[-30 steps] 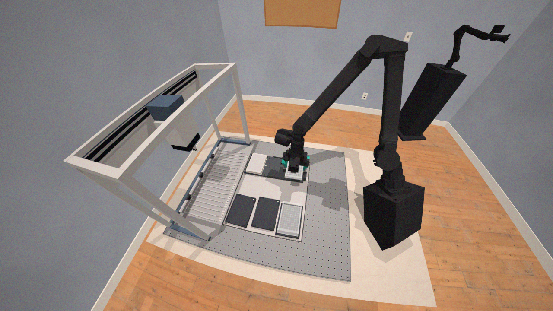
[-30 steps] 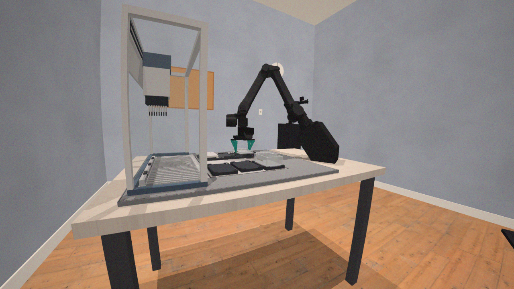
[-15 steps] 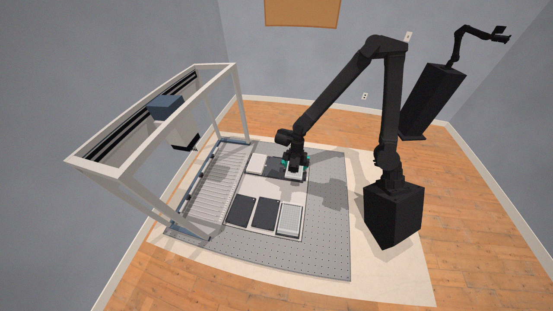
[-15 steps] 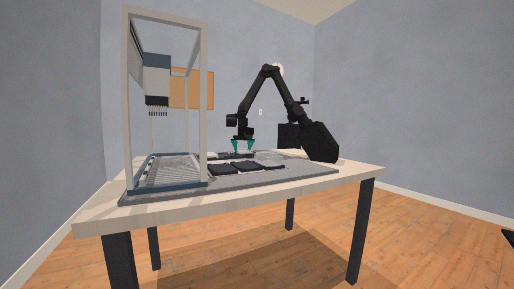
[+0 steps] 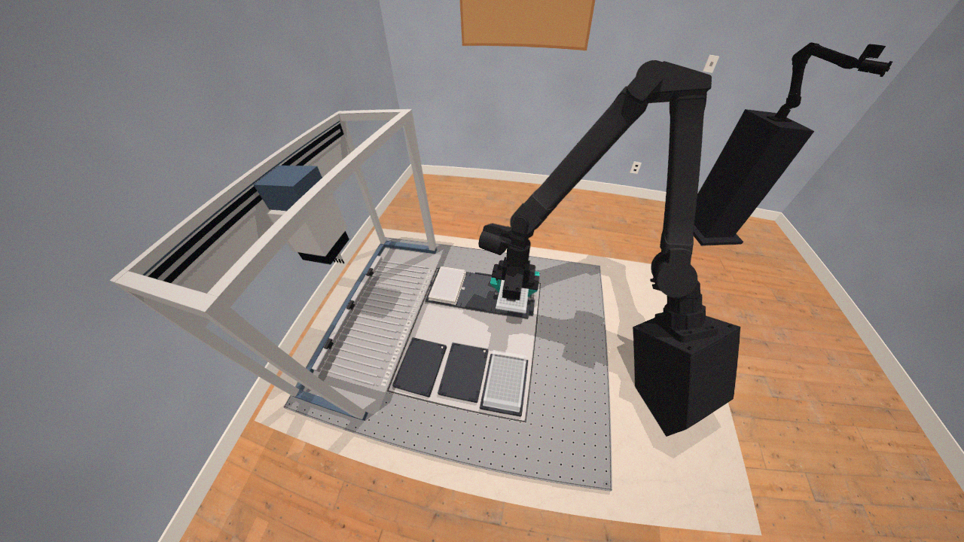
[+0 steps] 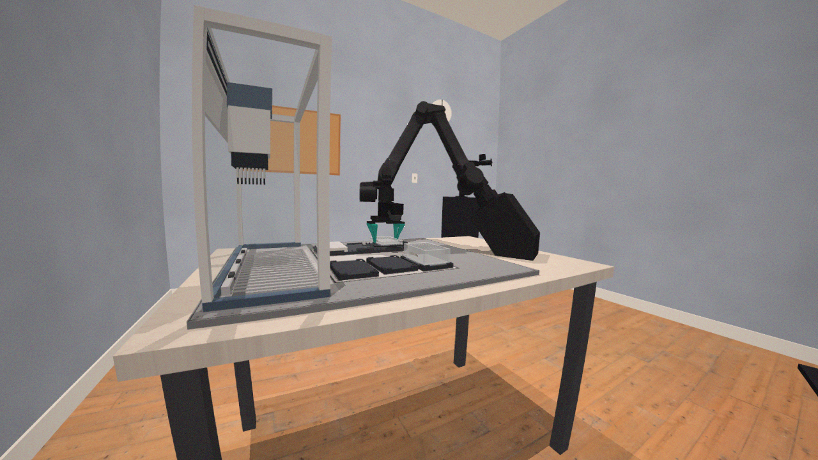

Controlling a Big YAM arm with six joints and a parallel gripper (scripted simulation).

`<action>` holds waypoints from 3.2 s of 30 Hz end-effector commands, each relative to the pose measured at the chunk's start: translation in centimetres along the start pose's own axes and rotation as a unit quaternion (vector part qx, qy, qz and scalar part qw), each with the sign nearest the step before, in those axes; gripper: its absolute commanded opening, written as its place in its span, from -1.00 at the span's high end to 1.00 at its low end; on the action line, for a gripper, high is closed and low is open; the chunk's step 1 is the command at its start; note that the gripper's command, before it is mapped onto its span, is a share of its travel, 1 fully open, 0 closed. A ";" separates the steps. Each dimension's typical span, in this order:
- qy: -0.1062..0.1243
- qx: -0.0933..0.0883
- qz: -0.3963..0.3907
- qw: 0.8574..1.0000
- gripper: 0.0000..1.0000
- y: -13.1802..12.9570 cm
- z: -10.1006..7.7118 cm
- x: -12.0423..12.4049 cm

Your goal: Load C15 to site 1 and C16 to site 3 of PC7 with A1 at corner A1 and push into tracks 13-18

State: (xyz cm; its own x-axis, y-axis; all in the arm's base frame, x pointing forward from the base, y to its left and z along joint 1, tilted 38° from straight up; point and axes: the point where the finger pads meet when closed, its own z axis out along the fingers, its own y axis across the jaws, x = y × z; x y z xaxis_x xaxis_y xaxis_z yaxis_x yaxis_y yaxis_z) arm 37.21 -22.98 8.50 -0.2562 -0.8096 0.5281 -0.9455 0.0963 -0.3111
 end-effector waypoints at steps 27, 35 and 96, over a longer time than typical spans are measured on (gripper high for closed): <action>0.001 0.007 -0.001 1.000 1.00 -0.5 0.7 0.2; 0.001 0.005 -0.002 1.000 1.00 -0.2 0.9 0.1; 0.002 0.027 0.008 1.000 -0.88 -2.0 -4.8 0.5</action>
State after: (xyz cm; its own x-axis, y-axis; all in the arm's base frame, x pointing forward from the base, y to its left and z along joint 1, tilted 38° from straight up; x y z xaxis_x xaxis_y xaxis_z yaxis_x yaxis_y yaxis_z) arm 36.63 -21.62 10.19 -0.2432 -0.8104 0.5331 -0.9484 0.0833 -0.3060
